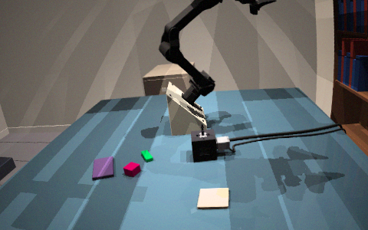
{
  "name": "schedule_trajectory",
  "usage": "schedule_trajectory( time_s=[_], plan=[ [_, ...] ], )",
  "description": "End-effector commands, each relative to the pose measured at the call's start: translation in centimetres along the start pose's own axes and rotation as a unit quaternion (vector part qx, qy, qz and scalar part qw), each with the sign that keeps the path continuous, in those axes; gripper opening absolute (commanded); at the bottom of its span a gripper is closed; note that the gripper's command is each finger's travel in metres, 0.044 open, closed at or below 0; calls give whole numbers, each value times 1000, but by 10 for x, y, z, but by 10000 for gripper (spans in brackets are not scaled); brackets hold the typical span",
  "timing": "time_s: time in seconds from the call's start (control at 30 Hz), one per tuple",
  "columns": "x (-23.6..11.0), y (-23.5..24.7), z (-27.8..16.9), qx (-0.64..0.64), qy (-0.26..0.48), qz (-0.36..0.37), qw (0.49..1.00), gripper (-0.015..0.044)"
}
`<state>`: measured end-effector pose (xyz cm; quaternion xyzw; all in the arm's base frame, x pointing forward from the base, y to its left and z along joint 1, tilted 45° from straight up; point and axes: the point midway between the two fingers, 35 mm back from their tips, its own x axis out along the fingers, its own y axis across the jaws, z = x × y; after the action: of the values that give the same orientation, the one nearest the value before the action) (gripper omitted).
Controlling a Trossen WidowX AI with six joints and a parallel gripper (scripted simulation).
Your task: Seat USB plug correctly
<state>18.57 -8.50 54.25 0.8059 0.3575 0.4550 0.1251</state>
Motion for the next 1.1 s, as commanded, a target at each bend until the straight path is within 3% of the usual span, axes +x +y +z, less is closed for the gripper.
schedule_trajectory(
  time_s=[0.0, 0.27, 0.5, 0.8, 1.07],
  plan=[
    [0, -1, -3, -6, 0, -1, 1000, 426],
    [35, -84, -88, -238, -8, -72, 968, 440],
    [76, -168, -85, -397, -81, -165, 899, 440],
    [126, -262, 17, -486, -192, -341, 781, 440],
    [109, -287, 157, -453, -303, -500, 674, 440]
  ],
)
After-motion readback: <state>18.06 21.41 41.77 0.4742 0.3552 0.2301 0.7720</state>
